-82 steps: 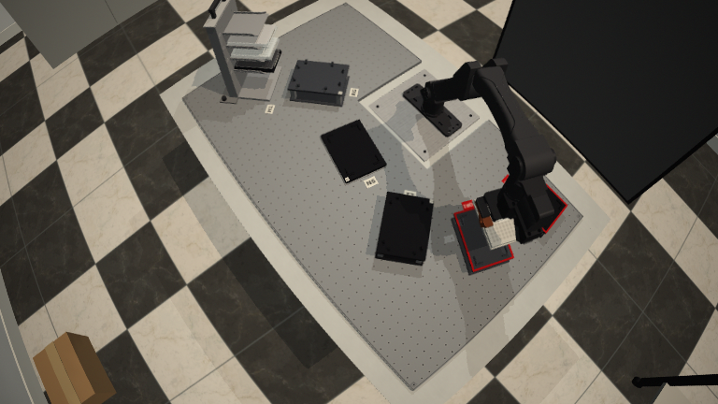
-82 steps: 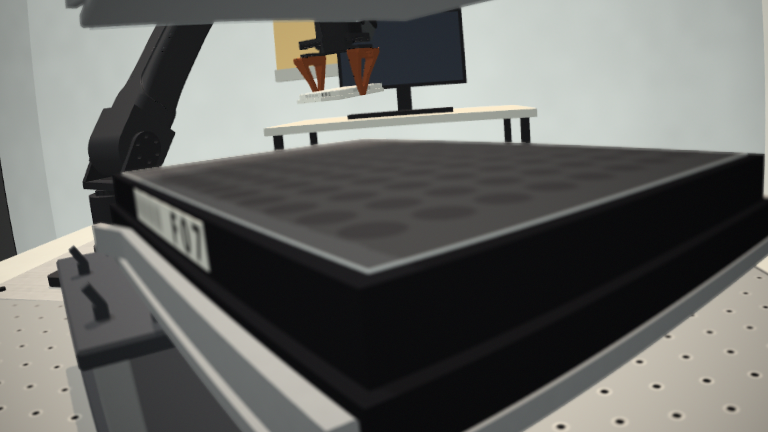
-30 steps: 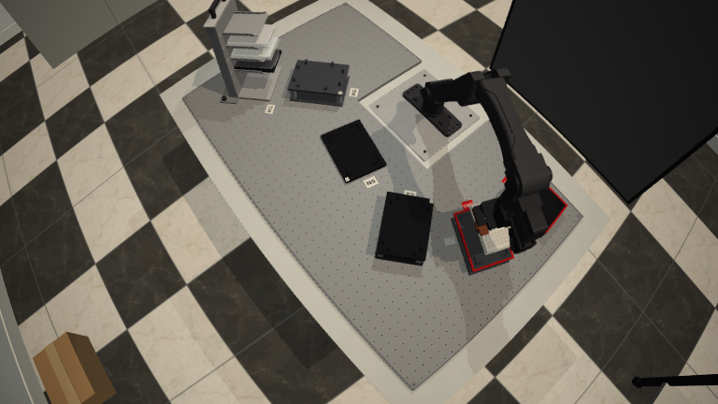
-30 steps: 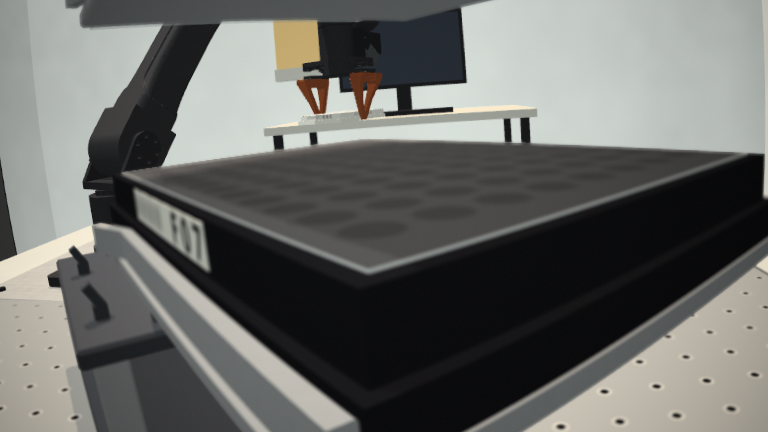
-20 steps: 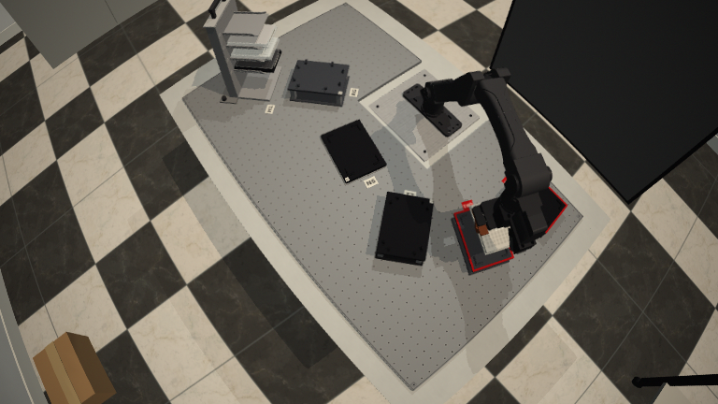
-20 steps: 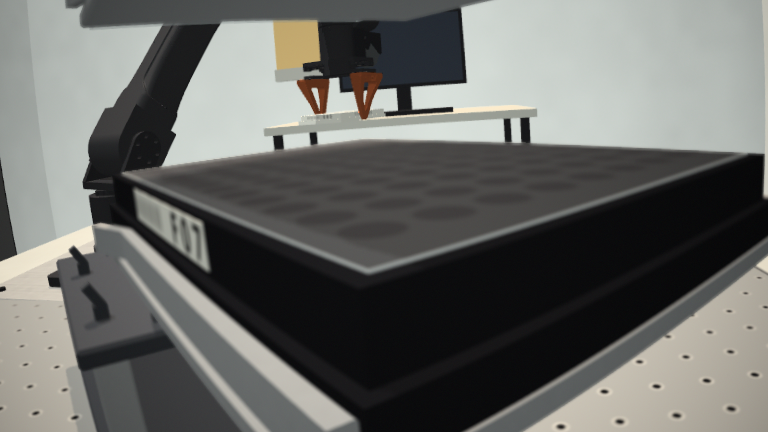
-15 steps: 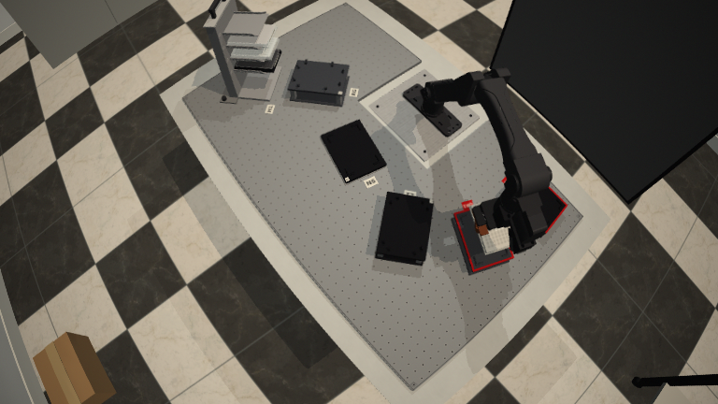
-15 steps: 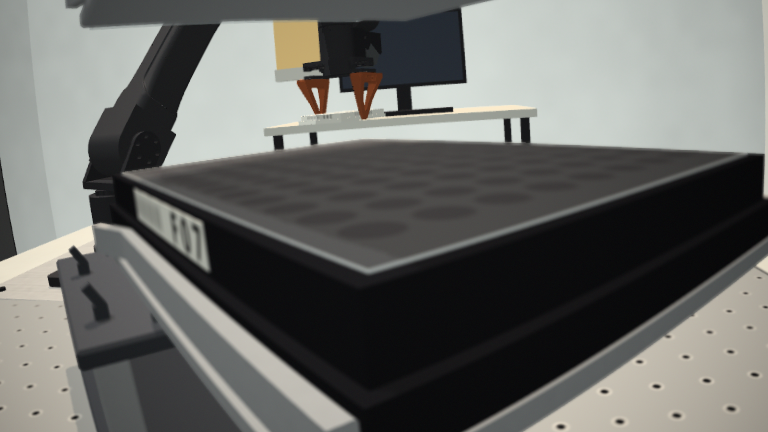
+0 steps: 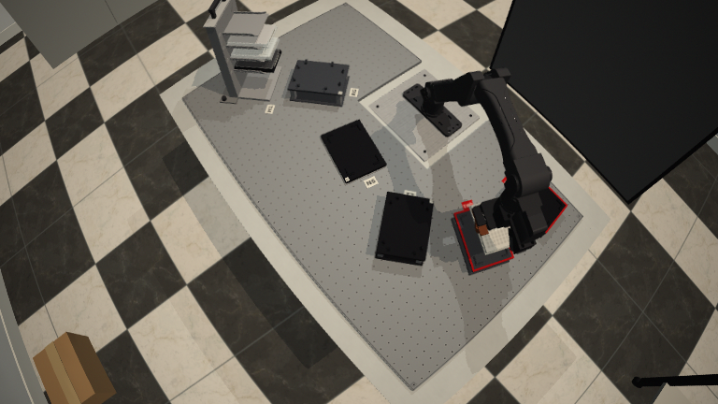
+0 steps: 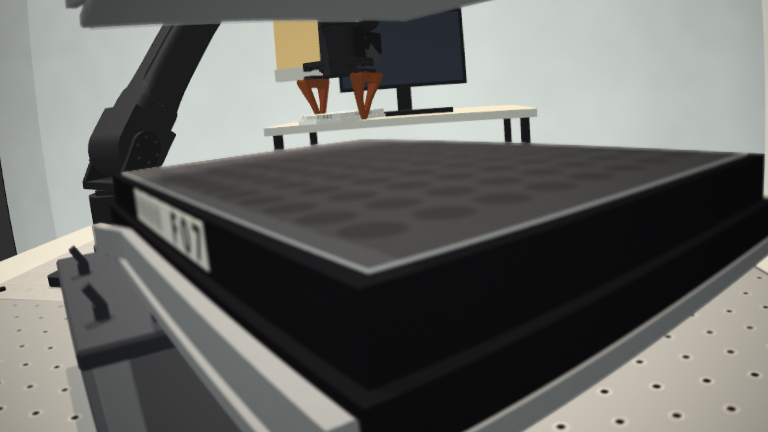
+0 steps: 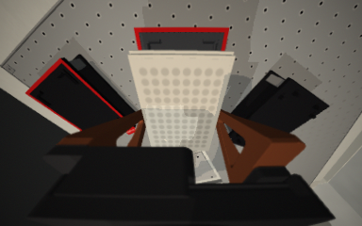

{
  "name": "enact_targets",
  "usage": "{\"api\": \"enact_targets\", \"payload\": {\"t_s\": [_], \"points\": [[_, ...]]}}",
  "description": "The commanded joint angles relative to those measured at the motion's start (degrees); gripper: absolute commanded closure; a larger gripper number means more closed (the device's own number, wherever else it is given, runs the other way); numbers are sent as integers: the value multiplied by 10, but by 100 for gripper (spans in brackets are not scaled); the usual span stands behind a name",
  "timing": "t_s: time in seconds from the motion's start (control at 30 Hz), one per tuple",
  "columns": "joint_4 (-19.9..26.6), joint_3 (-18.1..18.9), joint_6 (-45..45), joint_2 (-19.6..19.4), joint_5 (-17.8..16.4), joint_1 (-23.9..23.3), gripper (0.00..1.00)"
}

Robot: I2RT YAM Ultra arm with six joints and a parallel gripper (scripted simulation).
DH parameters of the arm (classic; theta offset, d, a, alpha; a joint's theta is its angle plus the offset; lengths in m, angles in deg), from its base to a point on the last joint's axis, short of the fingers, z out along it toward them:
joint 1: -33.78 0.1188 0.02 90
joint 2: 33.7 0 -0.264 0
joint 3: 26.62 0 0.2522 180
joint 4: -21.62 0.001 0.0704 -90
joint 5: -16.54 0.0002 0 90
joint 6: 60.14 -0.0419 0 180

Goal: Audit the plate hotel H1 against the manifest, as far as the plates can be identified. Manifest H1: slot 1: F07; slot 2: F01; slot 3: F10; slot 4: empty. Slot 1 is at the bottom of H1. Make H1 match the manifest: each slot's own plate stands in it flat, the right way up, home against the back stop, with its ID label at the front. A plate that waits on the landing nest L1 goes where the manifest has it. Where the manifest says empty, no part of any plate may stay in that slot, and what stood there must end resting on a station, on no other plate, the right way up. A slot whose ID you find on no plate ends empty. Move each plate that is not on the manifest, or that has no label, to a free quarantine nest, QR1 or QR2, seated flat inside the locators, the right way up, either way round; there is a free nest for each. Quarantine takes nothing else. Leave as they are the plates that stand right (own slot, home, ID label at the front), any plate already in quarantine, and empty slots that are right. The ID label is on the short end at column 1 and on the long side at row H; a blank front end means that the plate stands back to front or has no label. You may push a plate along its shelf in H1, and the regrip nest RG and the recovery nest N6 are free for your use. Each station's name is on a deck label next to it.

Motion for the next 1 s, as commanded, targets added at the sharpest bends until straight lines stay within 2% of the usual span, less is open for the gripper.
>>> {"api": "enact_targets", "payload": {"t_s": [0.0, 0.13, 0.2, 0.33, 0.47, 0.53, 0.57, 0.63, 0.73, 0.87, 0.97], "points": [[-1, 17, 4, 20, 0, -2, 14], [-12, 14, 4, 20, 0, -2, 14], [-14, -11, 4, 19, 0, -3, 14], [-21, -7, 4, 21, 0, -3, 14], [-27, -27, 4, 21, 0, -4, 14], [-27, -27, 4, 21, 0, -4, 14], [-31, -8, 4, 24, 0, -4, 14], [-33, -11, 4, 24, 0, -4, 14], [-37, -37, 4, 22, 0, -4, 14], [-44, -33, 4, 24, 0, -5, 14], [-48, -50, 4, 23, 0, -5, 14]]}}
